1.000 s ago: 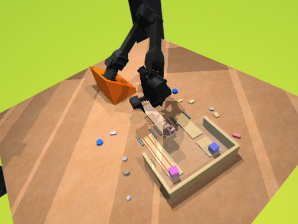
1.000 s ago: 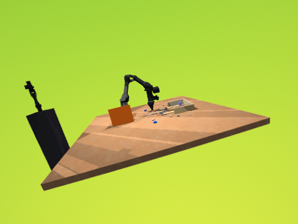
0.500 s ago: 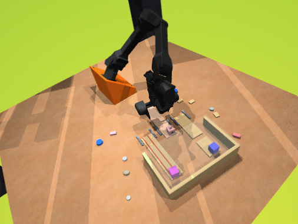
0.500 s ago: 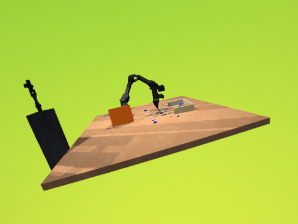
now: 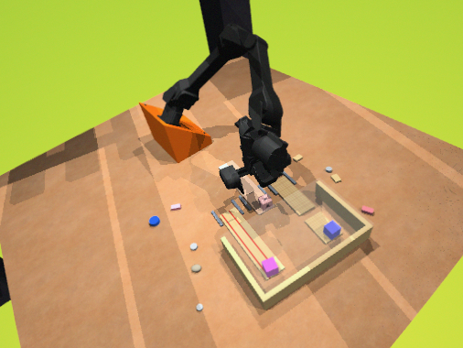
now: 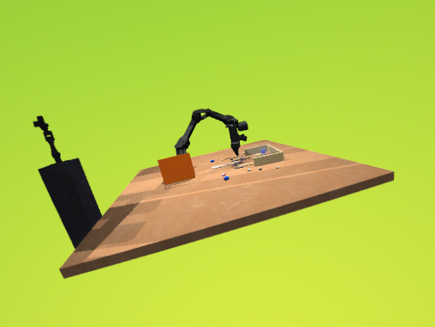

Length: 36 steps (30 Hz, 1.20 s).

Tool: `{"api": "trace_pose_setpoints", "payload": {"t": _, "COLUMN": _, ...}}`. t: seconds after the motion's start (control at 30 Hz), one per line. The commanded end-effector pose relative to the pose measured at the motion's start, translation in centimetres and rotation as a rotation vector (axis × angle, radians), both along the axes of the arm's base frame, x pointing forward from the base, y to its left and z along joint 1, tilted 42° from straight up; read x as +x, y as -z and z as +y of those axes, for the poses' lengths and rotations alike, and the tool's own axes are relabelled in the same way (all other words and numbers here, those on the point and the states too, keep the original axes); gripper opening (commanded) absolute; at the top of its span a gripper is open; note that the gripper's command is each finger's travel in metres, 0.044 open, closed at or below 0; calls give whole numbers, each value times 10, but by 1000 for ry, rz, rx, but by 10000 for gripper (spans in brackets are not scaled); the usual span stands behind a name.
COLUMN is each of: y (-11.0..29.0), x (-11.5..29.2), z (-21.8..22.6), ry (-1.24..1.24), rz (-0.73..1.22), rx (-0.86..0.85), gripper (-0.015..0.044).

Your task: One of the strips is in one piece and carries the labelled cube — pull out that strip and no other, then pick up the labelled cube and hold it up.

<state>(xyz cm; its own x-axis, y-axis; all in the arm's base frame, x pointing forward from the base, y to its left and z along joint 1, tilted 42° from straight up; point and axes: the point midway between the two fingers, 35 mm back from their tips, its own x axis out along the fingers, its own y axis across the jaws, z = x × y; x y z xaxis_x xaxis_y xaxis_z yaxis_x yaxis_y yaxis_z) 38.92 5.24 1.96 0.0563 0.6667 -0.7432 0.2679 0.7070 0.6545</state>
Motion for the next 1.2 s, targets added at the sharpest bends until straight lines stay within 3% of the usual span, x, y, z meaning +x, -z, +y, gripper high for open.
{"api": "trace_pose_setpoints", "payload": {"t": 0.0, "y": -3, "x": 15, "z": -3, "ry": -3, "rz": -8, "rx": 0, "gripper": 440}}
{"api": "trace_pose_setpoints", "payload": {"t": 0.17, "y": -5, "x": 30, "z": -6, "ry": -3, "rz": -9, "rx": 0, "gripper": 440}}
{"api": "trace_pose_setpoints", "payload": {"t": 0.43, "y": 3, "x": 31, "z": 0, "ry": -3, "rz": -9, "rx": 0, "gripper": 250}}
{"api": "trace_pose_setpoints", "payload": {"t": 1.17, "y": 29, "x": 32, "z": 25, "ry": -3, "rz": -9, "rx": 2, "gripper": 250}}
